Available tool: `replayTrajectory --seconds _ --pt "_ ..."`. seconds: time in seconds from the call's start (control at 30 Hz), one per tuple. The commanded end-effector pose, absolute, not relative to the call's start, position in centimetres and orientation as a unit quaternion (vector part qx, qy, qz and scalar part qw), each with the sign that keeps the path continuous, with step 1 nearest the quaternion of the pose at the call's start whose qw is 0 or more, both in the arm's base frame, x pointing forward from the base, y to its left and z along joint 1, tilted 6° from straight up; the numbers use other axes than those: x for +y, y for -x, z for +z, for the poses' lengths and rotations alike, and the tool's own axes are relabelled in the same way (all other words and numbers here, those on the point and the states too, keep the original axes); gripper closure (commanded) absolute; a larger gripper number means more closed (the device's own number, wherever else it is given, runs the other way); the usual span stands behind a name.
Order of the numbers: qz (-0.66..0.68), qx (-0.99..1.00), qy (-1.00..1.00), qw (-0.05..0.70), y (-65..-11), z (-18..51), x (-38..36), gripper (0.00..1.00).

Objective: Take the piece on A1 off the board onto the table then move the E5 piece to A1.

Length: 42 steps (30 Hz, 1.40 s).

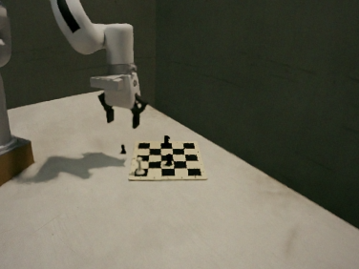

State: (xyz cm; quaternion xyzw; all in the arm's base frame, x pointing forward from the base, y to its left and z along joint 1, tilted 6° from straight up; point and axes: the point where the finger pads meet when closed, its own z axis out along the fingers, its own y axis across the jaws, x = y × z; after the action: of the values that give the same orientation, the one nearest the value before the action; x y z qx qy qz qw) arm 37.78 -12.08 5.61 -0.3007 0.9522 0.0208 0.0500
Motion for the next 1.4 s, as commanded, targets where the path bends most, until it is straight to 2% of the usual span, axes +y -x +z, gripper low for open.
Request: replayTrajectory --seconds 0.0,0.3,0.37,0.4,0.93,0.97,1.37 --pt "0.022 0.977 0.207 0.047 -38.0 5.8 -12.7 0.00" --pt "0.035 0.998 -0.025 0.044 -38.1 6.0 -14.5 0.00" --pt "0.035 0.998 -0.025 0.044 -38.1 6.0 -14.5 0.00" --pt "0.037 0.994 -0.095 0.040 -38.1 6.0 -14.8 0.00" --pt "0.064 0.907 -0.414 0.038 -37.9 6.4 -18.7 0.00" --pt "0.067 0.875 -0.478 0.036 -37.9 6.4 -18.9 0.00" --pt "0.087 0.706 -0.703 0.026 -37.5 6.7 -22.0 0.00"
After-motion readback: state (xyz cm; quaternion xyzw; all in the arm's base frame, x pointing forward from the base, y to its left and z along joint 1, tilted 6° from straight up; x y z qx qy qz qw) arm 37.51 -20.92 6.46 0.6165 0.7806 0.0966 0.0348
